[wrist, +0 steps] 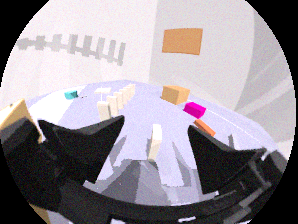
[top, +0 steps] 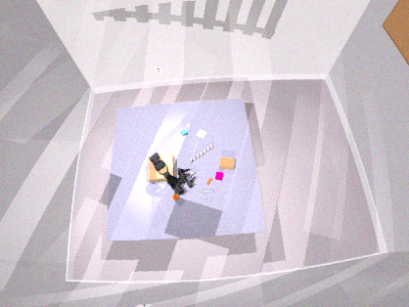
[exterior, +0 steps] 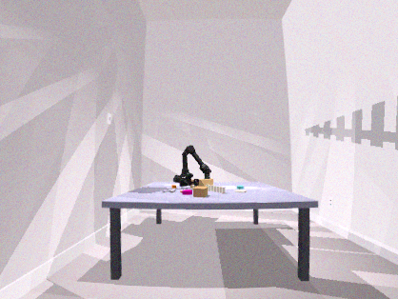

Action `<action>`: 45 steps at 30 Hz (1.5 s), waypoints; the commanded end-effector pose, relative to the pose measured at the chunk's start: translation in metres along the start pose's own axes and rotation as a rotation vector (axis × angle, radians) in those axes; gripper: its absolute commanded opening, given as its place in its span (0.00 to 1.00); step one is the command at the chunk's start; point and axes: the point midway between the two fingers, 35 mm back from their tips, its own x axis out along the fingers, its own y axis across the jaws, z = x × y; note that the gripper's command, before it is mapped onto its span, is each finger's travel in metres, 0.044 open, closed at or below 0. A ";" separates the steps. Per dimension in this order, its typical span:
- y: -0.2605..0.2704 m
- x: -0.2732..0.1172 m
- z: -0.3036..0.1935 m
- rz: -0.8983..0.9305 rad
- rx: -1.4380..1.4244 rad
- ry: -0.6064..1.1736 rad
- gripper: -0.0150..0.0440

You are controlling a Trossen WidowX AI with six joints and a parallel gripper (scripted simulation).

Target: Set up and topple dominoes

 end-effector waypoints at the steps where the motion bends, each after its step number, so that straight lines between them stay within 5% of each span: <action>1: -0.001 -0.003 0.030 -0.001 -0.006 -0.001 1.00; 10: -0.002 -0.001 0.042 0.002 0.037 0.029 1.00; 16: -0.019 0.025 0.028 -0.061 0.541 0.404 1.00; 24: -0.021 0.034 0.037 -0.514 1.106 0.909 1.00; 29: -0.008 0.025 0.068 -0.911 1.199 1.114 1.00; 34: -0.001 0.019 0.086 -1.129 1.252 1.125 1.00; 45: -0.001 0.019 0.086 -1.134 1.252 1.125 1.00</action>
